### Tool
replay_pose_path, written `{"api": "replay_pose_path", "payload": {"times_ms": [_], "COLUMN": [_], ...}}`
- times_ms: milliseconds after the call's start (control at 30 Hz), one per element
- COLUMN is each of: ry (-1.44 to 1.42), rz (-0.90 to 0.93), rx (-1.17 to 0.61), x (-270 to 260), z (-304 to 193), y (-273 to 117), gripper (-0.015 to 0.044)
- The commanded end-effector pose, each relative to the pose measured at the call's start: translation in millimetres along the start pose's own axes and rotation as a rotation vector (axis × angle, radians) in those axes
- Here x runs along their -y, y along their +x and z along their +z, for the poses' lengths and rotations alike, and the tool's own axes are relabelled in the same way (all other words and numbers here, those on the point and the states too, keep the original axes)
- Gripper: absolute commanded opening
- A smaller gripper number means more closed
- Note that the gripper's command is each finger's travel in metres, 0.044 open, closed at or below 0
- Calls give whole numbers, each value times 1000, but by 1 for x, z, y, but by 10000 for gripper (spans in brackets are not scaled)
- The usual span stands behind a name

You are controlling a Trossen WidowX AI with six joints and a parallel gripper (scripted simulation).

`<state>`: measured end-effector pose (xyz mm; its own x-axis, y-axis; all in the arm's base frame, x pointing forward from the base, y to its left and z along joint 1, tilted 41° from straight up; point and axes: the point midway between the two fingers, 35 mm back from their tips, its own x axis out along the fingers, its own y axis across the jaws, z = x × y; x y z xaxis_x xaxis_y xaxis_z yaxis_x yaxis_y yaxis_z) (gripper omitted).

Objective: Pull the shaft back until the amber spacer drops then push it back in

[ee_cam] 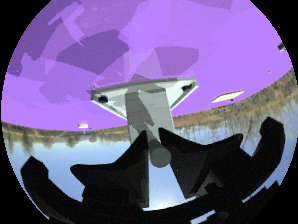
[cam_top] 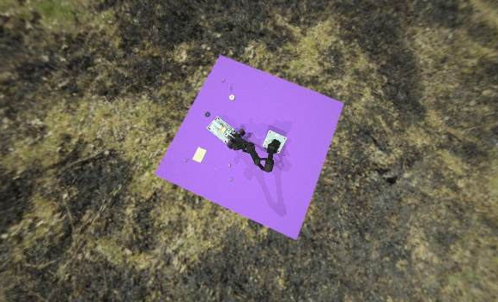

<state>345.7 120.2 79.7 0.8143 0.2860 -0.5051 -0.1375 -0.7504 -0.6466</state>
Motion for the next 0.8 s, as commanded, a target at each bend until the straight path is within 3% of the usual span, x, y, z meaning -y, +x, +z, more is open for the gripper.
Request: {"api": "replay_pose_path", "payload": {"times_ms": [0,767], "ry": [0,0], "rz": [-1,-1], "rx": [3,3], "x": [0,0], "z": [1,8], "y": [0,-13], "gripper": [0,0]}}
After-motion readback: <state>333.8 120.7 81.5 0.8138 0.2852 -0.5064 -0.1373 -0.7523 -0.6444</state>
